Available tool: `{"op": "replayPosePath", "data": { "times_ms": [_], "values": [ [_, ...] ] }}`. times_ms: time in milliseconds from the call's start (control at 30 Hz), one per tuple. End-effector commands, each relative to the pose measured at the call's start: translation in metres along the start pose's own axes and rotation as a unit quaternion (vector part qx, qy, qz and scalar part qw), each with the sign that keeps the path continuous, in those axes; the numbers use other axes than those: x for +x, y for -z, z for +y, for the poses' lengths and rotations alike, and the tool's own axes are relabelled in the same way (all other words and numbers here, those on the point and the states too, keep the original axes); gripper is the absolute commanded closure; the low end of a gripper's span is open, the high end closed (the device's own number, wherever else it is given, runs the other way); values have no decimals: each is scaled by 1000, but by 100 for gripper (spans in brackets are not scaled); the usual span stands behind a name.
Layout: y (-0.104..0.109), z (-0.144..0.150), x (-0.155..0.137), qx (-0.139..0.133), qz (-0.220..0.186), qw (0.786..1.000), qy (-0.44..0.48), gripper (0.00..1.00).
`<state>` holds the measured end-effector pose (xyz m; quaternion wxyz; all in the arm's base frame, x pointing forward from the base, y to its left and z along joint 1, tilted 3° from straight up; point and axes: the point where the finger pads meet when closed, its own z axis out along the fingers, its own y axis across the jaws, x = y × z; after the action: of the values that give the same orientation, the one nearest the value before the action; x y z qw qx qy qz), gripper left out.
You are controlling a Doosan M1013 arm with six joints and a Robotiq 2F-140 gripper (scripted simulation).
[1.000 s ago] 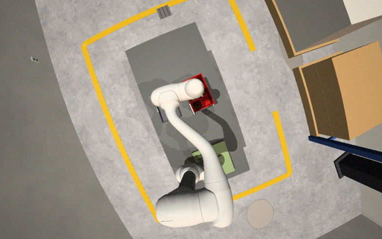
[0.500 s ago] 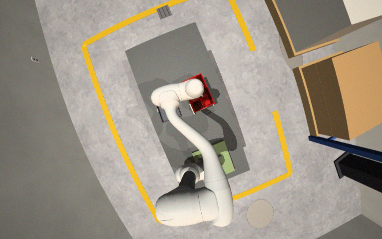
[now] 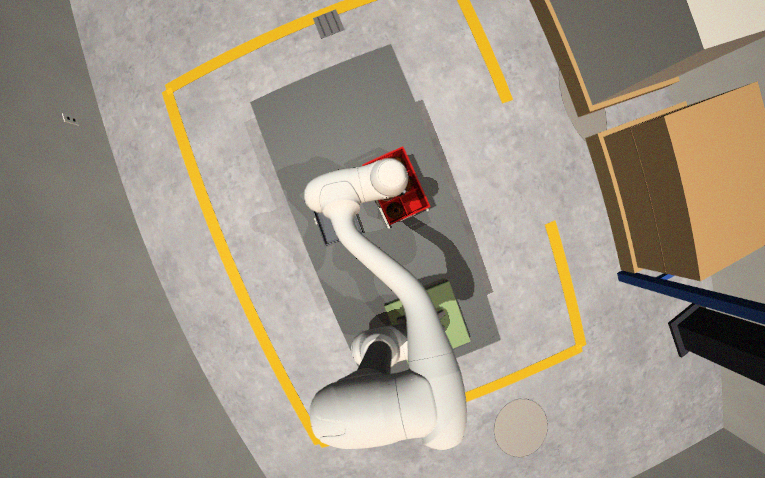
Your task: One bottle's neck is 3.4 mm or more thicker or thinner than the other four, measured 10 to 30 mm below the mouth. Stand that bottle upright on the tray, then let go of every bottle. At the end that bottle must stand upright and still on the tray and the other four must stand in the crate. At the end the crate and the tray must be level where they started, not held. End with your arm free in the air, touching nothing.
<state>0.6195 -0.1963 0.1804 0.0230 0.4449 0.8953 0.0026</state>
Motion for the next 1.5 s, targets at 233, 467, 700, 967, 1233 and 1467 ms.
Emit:
{"op": "replayPosePath", "data": {
  "times_ms": [233, 467, 700, 967, 1233, 1467],
  "values": [
    [-16, 1, 0, 1, 0, 1000, -1, 62],
    [-21, 1, 0, 1, 0, 1000, -1, 62],
    [-23, 1, 0, 1, 0, 1000, -1, 62],
    [-23, 1, 0, 1, 0, 1000, -1, 62],
    [-23, 1, 0, 1, 0, 1000, -1, 62],
    [-23, 1, 0, 1, 0, 1000, -1, 62]
  ]
}}
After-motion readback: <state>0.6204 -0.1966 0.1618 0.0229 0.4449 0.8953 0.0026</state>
